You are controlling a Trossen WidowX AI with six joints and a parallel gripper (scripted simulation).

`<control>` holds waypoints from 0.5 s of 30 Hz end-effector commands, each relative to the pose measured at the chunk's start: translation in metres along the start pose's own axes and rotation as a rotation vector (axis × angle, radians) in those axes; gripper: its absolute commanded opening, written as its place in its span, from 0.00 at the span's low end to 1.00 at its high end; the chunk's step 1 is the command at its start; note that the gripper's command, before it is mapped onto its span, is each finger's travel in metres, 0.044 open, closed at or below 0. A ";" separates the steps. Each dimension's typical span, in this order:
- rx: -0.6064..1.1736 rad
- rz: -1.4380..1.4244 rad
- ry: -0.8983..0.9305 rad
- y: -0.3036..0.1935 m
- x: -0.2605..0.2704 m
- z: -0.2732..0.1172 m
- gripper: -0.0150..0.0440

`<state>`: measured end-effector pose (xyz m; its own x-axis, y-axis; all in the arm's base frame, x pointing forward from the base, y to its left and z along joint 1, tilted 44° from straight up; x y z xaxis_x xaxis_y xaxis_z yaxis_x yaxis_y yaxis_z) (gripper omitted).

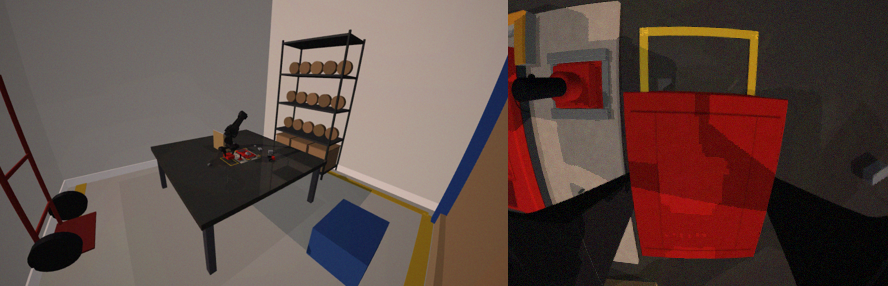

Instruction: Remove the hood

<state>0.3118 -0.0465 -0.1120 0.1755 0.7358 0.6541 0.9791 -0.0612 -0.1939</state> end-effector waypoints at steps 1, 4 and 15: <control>0.002 0.005 0.005 -0.001 0.001 0.005 0.25; 0.002 0.005 0.005 -0.002 0.001 0.008 0.25; 0.002 0.005 0.006 -0.002 0.001 0.015 0.25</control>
<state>0.3086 -0.0367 -0.1211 0.1758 0.7346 0.6554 0.9788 -0.0592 -0.1961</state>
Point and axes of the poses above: the point midway between the two fingers, 35 mm back from their tips, its own z axis out along the fingers, its own x axis across the jaws, y = z × x, the point moved 2 cm from there along -z, back along the fingers, and after that the axes turned 14 degrees about z, right-handed, at the moved point
